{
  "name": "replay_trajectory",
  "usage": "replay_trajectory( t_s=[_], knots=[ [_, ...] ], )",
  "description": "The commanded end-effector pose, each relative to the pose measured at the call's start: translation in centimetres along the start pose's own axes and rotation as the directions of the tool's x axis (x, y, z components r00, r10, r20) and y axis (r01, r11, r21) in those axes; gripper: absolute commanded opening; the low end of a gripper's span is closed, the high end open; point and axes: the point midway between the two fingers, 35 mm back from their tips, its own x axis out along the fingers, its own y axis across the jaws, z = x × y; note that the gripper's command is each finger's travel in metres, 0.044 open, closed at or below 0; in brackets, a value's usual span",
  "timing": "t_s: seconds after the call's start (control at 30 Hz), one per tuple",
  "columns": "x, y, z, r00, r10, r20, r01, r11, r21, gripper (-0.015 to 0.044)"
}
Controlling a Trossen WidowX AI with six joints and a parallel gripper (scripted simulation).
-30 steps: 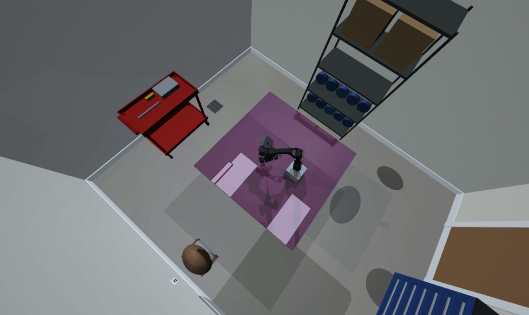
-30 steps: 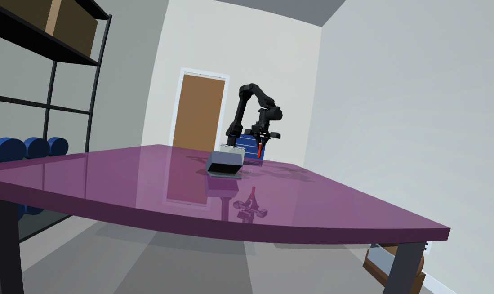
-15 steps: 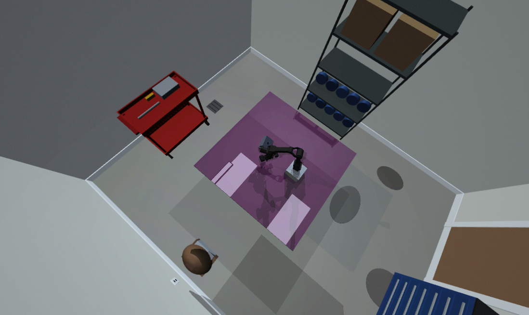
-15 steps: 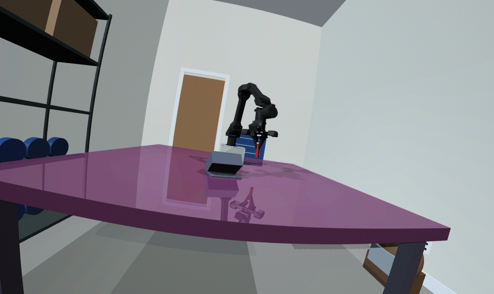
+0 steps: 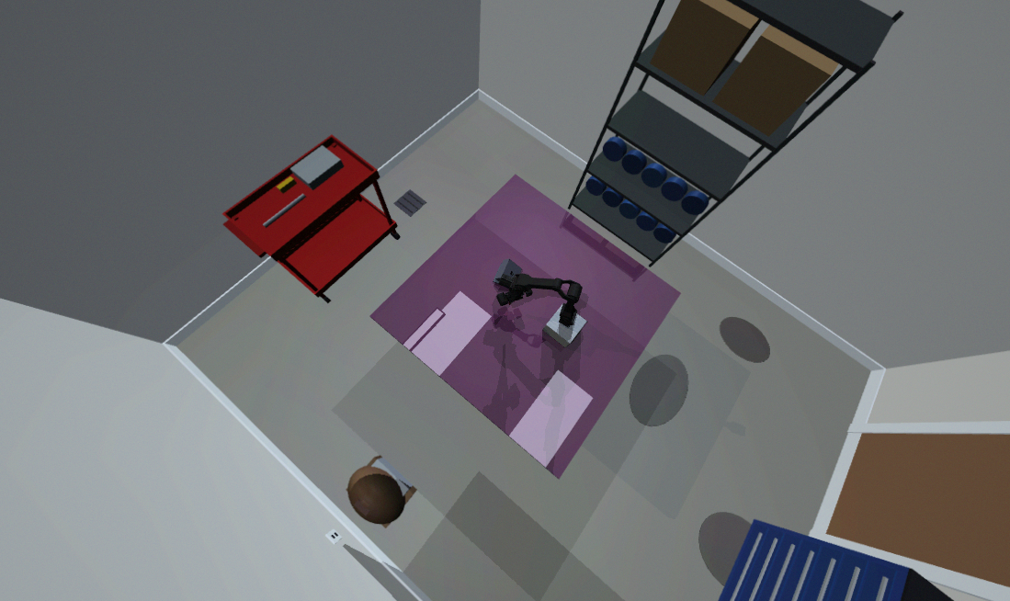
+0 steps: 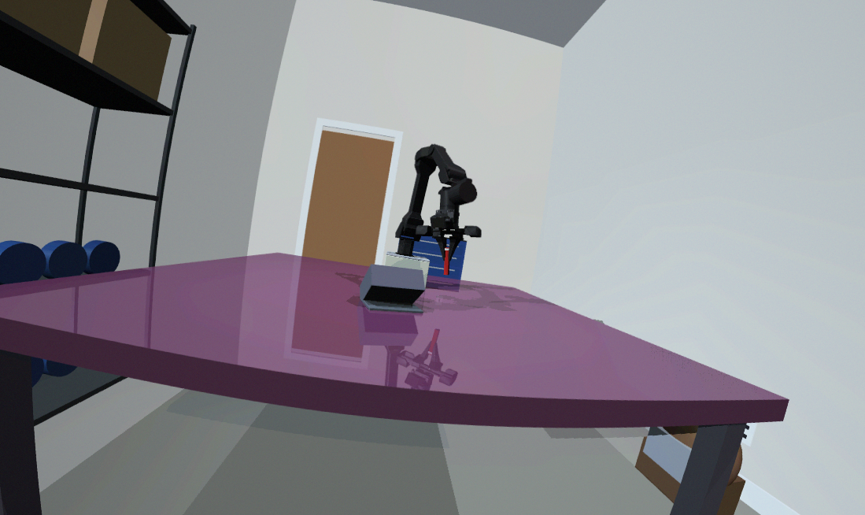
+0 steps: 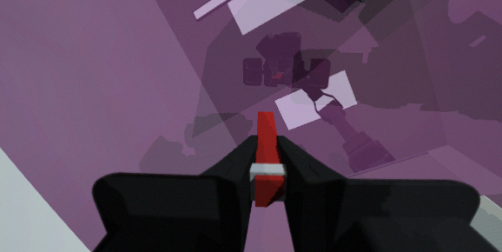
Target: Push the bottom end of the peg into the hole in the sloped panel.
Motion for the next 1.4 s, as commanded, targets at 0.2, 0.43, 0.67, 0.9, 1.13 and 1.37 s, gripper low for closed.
replay_trajectory(
  t_s=[0.2,0.43,0.67,0.9,1.13,1.37],
  knots=[
    [-0.3,-0.7,0.9,0.999,0.040,0.012,-0.039,0.998,-0.052,0.0000],
    [-0.4,-1.3,1.6,0.998,0.063,0.023,-0.061,0.995,-0.085,0.0000],
    [-0.6,-1.9,2.2,0.996,0.085,0.035,-0.081,0.990,-0.120,0.0000],
    [-0.8,-2.5,2.8,0.993,0.107,0.049,-0.098,0.983,-0.155,0.0000],
    [-1.0,-3.1,3.4,0.990,0.128,0.064,-0.114,0.975,-0.190,0.0000],
    [-1.2,-3.7,4.0,0.986,0.148,0.081,-0.127,0.966,-0.226,0.0000]
  ],
)
